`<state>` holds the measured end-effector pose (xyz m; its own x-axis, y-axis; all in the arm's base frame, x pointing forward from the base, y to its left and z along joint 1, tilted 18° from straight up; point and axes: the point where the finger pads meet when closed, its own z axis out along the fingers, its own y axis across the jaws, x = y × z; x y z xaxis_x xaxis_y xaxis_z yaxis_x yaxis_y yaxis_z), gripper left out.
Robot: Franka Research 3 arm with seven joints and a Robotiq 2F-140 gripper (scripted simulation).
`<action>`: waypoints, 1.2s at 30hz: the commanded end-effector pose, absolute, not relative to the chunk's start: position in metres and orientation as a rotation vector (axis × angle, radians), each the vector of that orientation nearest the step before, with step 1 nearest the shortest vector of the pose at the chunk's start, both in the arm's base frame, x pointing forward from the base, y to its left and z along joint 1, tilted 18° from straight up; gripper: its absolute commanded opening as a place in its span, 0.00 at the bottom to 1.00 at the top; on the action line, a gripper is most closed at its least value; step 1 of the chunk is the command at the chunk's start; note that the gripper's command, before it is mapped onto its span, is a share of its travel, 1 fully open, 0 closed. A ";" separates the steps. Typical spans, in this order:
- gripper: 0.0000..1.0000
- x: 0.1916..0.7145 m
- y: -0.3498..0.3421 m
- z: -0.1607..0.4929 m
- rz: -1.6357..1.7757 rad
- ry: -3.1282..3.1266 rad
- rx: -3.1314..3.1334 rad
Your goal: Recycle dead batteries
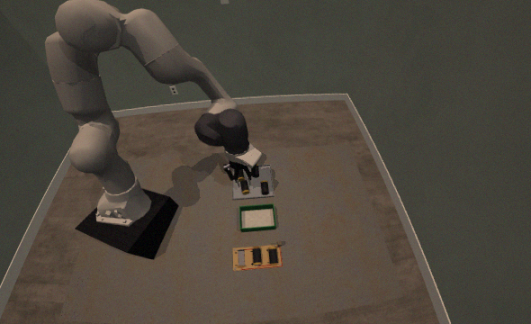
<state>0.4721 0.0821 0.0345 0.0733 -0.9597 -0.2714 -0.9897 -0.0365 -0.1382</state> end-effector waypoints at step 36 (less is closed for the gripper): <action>0.16 0.478 0.093 -0.009 0.148 1.956 -2.069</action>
